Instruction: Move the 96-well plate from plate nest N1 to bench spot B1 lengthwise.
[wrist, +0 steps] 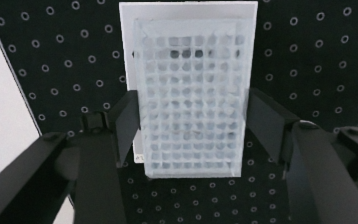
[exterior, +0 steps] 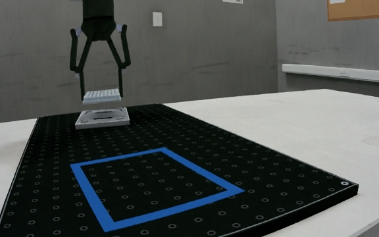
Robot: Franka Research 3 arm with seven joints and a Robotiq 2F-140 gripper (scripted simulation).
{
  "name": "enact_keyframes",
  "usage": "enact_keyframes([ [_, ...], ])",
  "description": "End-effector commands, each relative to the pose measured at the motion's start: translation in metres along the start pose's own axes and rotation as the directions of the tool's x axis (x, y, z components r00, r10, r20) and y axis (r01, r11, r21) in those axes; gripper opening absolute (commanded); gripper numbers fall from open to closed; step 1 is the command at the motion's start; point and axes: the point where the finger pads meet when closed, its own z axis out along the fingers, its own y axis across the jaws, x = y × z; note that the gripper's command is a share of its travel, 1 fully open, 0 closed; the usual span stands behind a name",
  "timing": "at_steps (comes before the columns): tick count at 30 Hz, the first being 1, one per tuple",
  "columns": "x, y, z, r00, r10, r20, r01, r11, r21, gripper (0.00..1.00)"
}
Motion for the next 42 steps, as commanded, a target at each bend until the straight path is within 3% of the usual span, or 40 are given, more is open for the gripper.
enact_keyframes([
  [1,0.0,-0.001,-0.007,1.0,0.008,0.004,-0.008,1.0,0.005,0.6],
  [13,0.0,-0.001,-0.023,1.0,0.008,0.004,-0.008,1.0,0.005,0.6],
  [34,0.0,-0.001,-0.023,1.0,0.008,0.004,-0.008,1.0,0.005,0.6],
  [42,-0.027,0.002,-0.022,0.967,-0.256,0.003,0.256,0.967,0.006,0.6],
])
